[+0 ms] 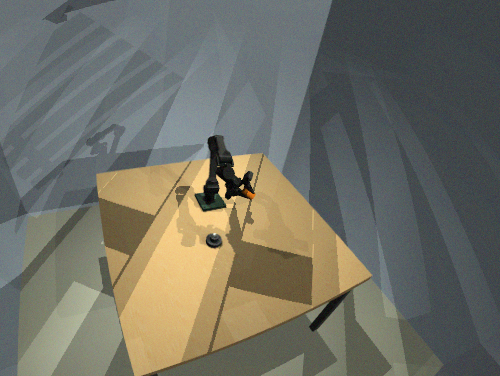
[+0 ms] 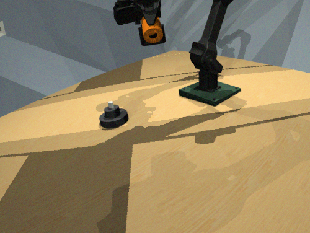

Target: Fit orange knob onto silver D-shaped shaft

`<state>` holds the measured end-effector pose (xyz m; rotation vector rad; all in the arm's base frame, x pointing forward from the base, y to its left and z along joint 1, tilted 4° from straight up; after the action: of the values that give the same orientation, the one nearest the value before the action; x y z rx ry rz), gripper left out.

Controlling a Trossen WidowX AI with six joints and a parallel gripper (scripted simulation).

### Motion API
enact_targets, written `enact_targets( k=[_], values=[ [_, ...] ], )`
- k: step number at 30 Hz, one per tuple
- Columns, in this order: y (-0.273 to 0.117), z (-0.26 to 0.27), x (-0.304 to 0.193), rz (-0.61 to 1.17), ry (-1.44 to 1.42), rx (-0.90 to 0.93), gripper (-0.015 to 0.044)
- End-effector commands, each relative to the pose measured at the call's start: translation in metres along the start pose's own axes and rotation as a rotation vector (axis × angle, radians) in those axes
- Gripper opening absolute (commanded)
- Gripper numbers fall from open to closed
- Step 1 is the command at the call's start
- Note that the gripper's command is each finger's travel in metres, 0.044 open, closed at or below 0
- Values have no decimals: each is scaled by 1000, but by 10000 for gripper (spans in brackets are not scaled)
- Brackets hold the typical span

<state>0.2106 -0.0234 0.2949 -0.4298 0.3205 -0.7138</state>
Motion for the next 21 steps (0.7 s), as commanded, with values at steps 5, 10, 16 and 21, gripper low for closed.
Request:
enact_targets(
  k=[5, 10, 16, 21],
  values=[
    [7, -2, 0, -2, -3, -50, 0],
    [16, 3, -1, -15, -3, -172, 0],
    [30, 10, -2, -31, -3, -331, 0],
    [43, 15, -3, -44, -3, -458, 0]
  ],
)
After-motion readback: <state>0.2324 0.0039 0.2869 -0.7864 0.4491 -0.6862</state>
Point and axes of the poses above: the point midway between the two fingers, 35 mm back from their tips, its own y axis out along the fingers, its own z axis across the jaws, x = y × z, the point moved 10 cm from there along -y, back along the fingers, and after that the axes turned 6 degrees about y, right-handed, at the moved point
